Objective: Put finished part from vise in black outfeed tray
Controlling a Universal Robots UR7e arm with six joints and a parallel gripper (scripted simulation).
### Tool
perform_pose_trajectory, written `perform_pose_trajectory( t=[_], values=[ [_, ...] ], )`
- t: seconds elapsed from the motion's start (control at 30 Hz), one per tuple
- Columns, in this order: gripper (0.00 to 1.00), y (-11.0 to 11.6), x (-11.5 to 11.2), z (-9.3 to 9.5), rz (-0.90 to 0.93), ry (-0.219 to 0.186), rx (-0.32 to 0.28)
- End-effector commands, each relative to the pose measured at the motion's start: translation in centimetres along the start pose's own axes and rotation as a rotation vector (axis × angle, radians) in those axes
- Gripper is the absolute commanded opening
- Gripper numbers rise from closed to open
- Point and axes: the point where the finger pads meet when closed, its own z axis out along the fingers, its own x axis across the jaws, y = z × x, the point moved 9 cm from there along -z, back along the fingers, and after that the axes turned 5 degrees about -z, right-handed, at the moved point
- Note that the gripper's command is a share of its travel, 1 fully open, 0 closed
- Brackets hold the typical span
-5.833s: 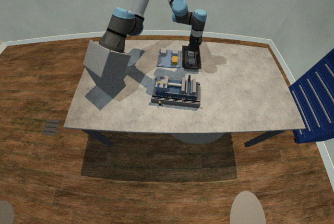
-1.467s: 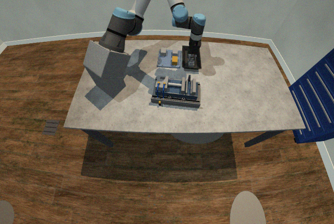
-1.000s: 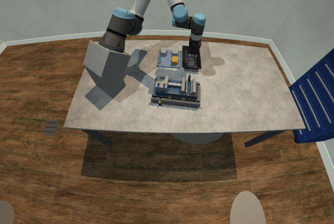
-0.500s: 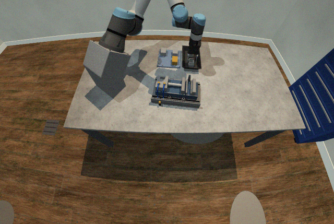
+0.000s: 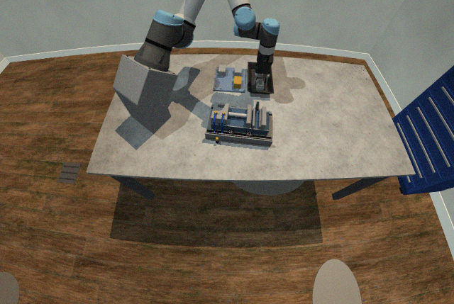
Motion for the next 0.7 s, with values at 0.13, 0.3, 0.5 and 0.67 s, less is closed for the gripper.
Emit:
perform_pose_trajectory(
  t=[0.13,0.3,0.5,0.67],
  values=[
    [1.0,0.0,0.0,-0.1,0.0,-0.001,0.0],
    [1.0,0.0,0.0,-0.2,0.0,-0.001,0.0],
    [1.0,0.0,0.0,-1.1,0.0,-0.001,0.0],
    [1.0,0.0,0.0,-2.4,0.0,-0.001,0.0]
  ],
)
